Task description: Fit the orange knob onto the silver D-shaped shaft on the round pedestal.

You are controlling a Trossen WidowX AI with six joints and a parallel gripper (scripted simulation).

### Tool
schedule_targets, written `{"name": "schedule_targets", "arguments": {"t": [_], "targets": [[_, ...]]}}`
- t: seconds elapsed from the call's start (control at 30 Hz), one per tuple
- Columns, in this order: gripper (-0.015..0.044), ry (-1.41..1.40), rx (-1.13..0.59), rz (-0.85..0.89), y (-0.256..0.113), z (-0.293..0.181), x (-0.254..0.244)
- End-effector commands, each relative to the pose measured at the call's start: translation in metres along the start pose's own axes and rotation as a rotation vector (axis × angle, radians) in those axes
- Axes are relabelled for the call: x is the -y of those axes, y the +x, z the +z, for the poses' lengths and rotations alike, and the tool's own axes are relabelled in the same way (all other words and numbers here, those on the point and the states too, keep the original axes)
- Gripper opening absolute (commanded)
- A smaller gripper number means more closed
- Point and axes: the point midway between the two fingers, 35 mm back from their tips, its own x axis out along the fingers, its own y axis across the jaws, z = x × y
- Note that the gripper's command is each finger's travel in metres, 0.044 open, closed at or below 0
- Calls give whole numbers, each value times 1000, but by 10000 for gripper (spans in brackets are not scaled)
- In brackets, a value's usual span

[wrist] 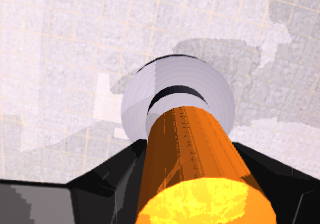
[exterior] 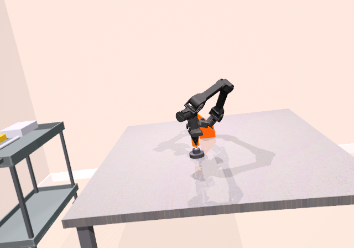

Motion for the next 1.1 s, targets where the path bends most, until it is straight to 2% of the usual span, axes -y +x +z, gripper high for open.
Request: {"name": "schedule_targets", "arguments": {"t": [0.0, 0.77, 1.07], "targets": [[0, -48, 0, -2, 1, 0, -1], [0, -48, 0, -2, -1, 0, 0], [0, -257, 0, -2, 0, 0, -1]]}}
